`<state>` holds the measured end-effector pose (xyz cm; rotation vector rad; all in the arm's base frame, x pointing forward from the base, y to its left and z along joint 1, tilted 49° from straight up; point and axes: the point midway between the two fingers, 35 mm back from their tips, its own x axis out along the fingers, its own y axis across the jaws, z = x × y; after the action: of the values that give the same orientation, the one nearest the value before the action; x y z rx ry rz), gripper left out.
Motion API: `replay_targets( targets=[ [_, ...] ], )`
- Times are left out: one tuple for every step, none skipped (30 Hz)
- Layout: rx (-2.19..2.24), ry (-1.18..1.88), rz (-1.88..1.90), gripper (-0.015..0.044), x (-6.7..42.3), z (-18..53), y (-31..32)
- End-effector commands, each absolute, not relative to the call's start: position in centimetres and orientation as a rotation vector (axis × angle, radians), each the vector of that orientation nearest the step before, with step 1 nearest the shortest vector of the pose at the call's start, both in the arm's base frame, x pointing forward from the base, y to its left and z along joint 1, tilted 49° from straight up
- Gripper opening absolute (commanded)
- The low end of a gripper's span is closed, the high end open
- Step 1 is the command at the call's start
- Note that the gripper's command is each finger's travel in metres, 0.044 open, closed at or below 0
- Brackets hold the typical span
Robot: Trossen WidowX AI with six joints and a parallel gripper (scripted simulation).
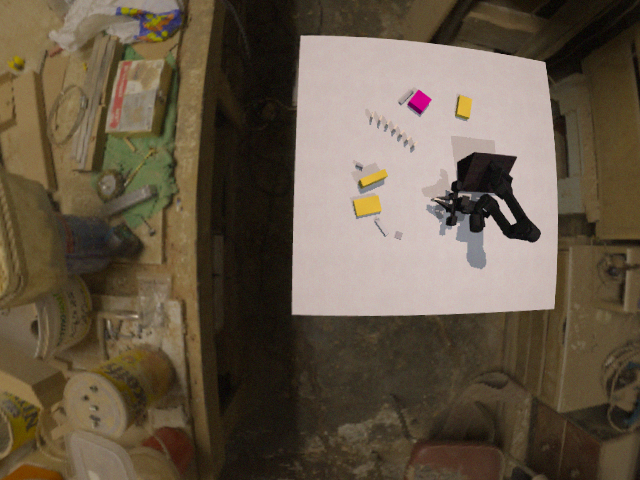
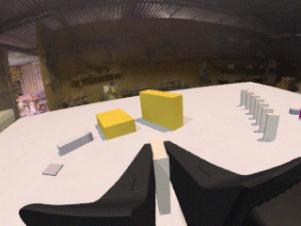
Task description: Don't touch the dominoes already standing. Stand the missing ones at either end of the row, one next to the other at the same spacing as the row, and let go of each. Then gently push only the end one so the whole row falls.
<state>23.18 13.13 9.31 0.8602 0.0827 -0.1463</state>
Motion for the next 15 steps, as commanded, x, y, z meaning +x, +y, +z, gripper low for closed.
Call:
replay_targets(
  targets=[
    [0.867, 0.079, -0.146, 0.0021, 23.2, 8.9, 13.6],
    [0.867, 0.079, -0.146, 0.0021, 23.2, 8.8, 13.7],
    [0.866, 0.079, -0.146, 0.0021, 23.2, 8.7, 13.8],
    [0.866, 0.079, -0.146, 0.0021, 23.2, 8.5, 13.9],
    [0.866, 0.079, -0.146, 0.0021, 23.2, 8.4, 14.0],
    [0.866, 0.079, -0.146, 0.0021, 23.1, 8.3, 14.1],
    [0.866, 0.079, -0.146, 0.0021, 23.1, 8.1, 14.2],
    [0.865, 0.078, -0.145, 0.0021, 23.1, 8.0, 14.3],
    [0.865, 0.078, -0.145, 0.0021, 23.1, 7.9, 14.4],
    [0.865, 0.078, -0.145, 0.0021, 23.1, 7.7, 14.5],
    [0.865, 0.078, -0.145, 0.0021, 23.0, 7.6, 14.6],
    [0.865, 0.078, -0.145, 0.0021, 23.0, 7.4, 14.7],
    [0.864, 0.078, -0.145, 0.0021, 23.0, 7.3, 14.8],
    [0.864, 0.077, -0.144, 0.0021, 23.0, 7.1, 14.8],
    [0.864, 0.077, -0.144, 0.0021, 23.0, 7.0, 14.9]
  ],
)
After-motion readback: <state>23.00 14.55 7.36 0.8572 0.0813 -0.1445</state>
